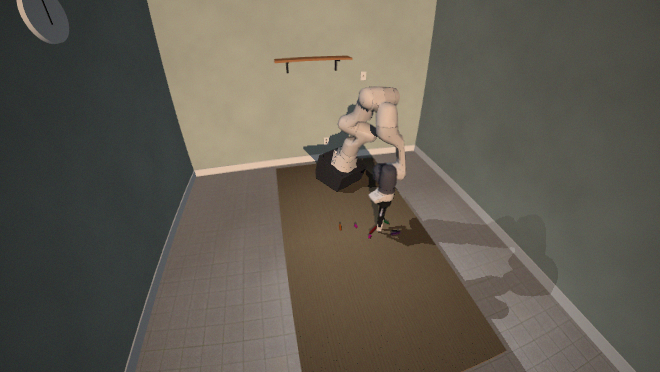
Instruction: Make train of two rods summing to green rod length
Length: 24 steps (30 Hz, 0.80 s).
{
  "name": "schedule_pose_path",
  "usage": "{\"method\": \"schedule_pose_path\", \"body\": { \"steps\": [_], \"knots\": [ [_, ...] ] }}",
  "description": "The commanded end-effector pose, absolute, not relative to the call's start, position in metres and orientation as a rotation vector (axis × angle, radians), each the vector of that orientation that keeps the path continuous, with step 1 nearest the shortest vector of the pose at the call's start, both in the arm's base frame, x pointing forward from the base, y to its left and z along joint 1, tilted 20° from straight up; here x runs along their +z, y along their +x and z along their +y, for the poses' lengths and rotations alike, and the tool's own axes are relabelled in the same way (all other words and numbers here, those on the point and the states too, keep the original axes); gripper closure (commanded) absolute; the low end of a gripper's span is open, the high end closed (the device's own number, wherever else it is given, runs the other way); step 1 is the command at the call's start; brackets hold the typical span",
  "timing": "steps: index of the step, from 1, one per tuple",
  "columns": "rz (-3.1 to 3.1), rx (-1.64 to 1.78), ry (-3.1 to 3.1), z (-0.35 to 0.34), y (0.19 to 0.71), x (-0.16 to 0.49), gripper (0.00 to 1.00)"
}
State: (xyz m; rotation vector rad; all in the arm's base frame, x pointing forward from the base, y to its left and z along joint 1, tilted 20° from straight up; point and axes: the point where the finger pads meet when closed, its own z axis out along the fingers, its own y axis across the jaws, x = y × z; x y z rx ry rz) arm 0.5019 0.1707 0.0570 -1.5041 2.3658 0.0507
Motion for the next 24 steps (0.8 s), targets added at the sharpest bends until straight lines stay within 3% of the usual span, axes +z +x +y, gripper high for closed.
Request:
{"method": "schedule_pose_path", "body": {
  "steps": [1, 24],
  "knots": [
    [2.365, 0.048, -1.500, 0.1707, 0.5020, 0.0575, 0.85],
    [2.365, 0.048, -1.500, 0.1715, 0.5029, 0.0541, 0.85]
  ]
}}
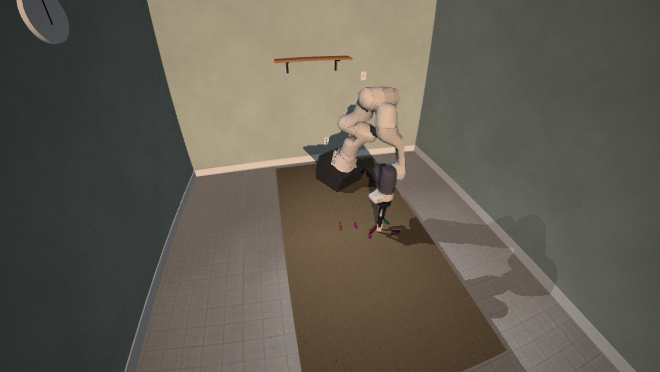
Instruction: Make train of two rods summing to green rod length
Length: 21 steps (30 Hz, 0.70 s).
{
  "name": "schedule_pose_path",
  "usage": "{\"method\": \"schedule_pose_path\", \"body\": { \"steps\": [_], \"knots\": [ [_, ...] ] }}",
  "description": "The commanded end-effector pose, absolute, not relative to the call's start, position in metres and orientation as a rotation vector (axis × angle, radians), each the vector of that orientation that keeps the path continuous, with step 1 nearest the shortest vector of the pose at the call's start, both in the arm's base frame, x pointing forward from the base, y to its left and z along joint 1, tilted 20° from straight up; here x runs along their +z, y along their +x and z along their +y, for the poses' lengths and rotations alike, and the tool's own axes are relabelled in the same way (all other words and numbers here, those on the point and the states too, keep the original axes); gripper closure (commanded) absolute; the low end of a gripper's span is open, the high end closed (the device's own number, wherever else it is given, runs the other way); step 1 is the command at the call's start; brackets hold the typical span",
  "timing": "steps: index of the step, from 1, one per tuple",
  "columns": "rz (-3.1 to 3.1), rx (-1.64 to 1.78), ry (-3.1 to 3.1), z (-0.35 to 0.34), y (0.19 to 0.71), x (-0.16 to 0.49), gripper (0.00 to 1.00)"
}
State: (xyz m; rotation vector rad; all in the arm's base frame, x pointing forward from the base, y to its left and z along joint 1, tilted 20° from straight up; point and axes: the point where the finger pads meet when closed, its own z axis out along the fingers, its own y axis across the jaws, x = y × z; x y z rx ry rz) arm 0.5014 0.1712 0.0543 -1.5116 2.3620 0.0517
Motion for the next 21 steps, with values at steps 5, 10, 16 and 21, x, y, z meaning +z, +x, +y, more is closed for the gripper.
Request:
{"method": "schedule_pose_path", "body": {
  "steps": [5, 10, 16, 21],
  "knots": [
    [2.365, 0.048, -1.500, 0.172, 0.504, 0.050, 0.85],
    [2.365, 0.048, -1.500, 0.173, 0.505, 0.045, 0.85],
    [2.365, 0.048, -1.500, 0.174, 0.506, 0.042, 0.85],
    [2.365, 0.048, -1.500, 0.174, 0.506, 0.042, 0.85]
  ]
}}
